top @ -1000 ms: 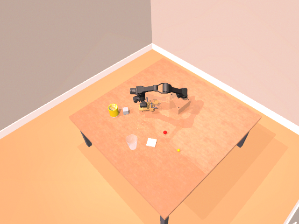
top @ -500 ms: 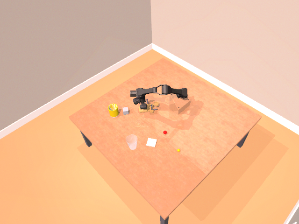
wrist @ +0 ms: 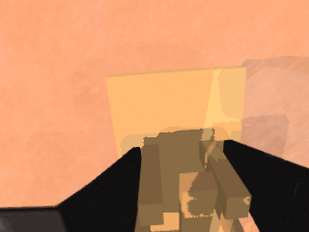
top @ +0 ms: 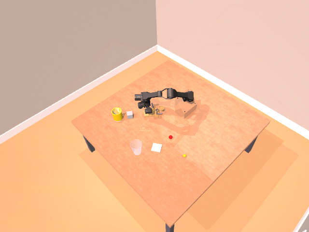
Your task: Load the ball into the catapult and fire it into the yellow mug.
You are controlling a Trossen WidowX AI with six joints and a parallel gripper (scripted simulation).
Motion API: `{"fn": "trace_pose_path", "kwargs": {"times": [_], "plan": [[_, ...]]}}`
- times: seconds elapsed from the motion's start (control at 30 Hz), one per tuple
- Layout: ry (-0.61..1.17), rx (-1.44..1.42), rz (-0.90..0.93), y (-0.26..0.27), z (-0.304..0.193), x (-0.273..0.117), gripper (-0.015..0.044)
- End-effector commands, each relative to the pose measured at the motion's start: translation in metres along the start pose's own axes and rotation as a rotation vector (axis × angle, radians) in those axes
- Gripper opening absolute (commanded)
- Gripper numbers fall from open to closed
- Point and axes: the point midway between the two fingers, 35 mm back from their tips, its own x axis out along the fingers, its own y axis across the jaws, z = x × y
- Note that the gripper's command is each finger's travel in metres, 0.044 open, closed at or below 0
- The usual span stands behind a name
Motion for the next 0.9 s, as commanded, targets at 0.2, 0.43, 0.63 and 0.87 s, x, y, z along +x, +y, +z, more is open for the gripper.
{"fn": "trace_pose_path", "kwargs": {"times": [0.2,0.43,0.63,0.87], "plan": [[-0.001,-0.001,0.000,0.000,0.000,0.000,0.0315],[-0.004,0.000,-0.005,-0.001,0.004,-0.059,0.0440],[-0.003,0.001,-0.005,-0.001,0.000,-0.101,0.0440],[-0.012,0.006,0.000,-0.003,-0.003,-0.098,0.0440]]}}
